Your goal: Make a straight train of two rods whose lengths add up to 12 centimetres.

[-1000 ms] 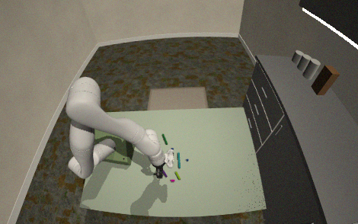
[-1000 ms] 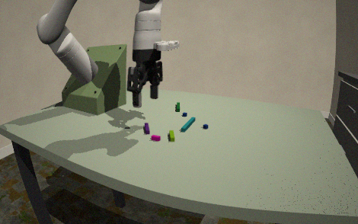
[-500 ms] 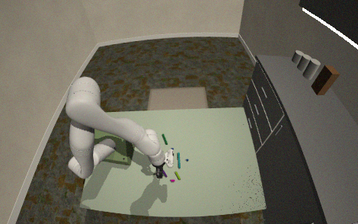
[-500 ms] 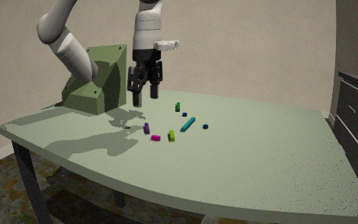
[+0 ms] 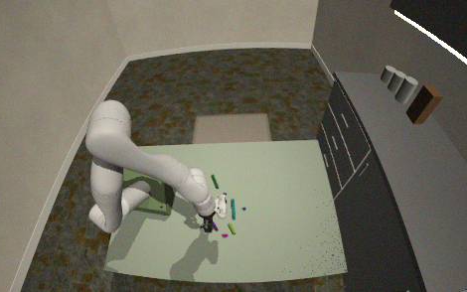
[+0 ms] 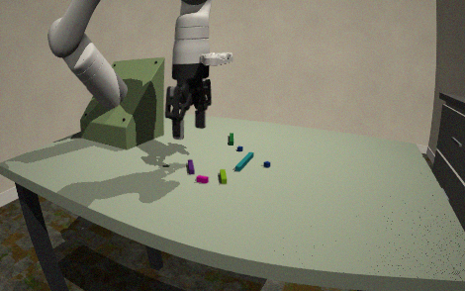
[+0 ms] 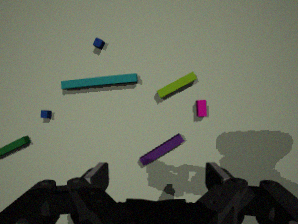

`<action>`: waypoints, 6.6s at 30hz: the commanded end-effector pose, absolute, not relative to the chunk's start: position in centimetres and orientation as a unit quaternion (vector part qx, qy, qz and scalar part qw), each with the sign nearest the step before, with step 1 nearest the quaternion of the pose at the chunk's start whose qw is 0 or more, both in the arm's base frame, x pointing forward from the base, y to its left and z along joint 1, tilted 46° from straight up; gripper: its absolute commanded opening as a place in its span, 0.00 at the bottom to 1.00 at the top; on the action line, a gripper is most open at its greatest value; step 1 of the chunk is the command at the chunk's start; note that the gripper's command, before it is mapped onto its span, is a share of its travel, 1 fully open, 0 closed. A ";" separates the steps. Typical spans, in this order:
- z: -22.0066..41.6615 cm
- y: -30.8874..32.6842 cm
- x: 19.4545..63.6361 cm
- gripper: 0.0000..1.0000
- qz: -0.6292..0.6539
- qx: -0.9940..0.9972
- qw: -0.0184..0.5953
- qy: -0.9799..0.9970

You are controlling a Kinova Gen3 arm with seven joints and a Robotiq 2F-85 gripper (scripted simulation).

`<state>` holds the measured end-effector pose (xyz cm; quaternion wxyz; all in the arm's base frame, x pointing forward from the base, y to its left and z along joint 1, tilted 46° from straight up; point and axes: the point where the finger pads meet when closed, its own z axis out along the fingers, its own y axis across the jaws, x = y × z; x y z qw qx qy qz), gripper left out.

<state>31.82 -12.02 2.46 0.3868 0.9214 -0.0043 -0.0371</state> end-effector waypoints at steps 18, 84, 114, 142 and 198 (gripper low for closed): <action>2.6 -12.1 31.6 1.00 -0.041 0.920 0.390 -0.001; -0.4 -9.1 32.1 1.00 -0.179 0.850 0.346 0.354; -0.4 -9.1 32.1 1.00 -0.179 0.850 0.346 0.354; -0.4 -9.1 32.1 1.00 -0.179 0.850 0.346 0.354; -6.1 -3.5 31.6 1.00 -0.297 0.652 0.249 0.652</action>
